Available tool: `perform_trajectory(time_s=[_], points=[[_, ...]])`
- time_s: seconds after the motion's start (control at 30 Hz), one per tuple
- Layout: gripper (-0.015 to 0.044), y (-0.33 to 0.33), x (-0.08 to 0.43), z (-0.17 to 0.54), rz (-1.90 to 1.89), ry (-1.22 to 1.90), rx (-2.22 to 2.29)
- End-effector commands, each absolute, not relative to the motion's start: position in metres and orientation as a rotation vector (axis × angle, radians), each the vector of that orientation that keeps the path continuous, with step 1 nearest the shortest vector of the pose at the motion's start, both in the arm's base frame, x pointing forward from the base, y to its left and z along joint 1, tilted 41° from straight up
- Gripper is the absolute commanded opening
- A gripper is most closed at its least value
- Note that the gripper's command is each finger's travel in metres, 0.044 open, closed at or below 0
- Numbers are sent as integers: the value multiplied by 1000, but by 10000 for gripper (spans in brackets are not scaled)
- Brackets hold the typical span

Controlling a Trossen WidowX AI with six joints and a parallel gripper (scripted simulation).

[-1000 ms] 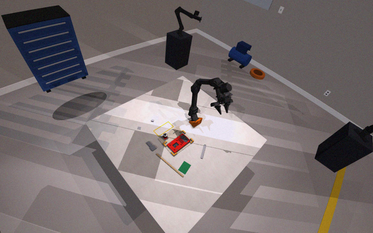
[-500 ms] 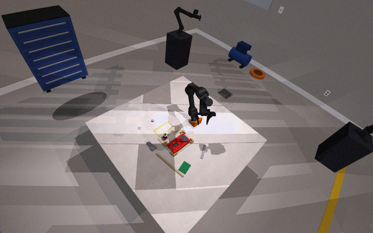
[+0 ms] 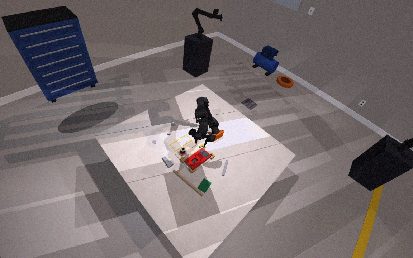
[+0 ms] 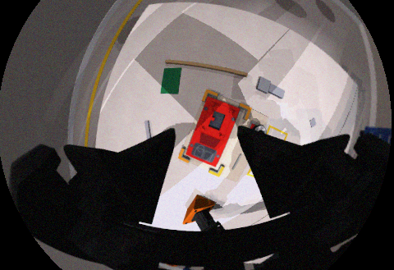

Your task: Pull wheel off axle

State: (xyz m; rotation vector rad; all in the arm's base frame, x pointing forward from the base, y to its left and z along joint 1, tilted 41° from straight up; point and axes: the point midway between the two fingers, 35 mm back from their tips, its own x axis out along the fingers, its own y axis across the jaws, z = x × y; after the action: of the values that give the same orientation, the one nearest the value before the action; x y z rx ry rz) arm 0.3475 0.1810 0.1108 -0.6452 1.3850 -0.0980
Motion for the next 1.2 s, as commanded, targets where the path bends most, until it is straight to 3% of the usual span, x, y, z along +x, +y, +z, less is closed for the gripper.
perform_trajectory(time_s=[0.0,0.4,1.17], points=[[300,130,362,106,-247,1433,-600],[300,-10,369,99,-633,1551,-465],[300,-45,360,60,-639,1552,-463]])
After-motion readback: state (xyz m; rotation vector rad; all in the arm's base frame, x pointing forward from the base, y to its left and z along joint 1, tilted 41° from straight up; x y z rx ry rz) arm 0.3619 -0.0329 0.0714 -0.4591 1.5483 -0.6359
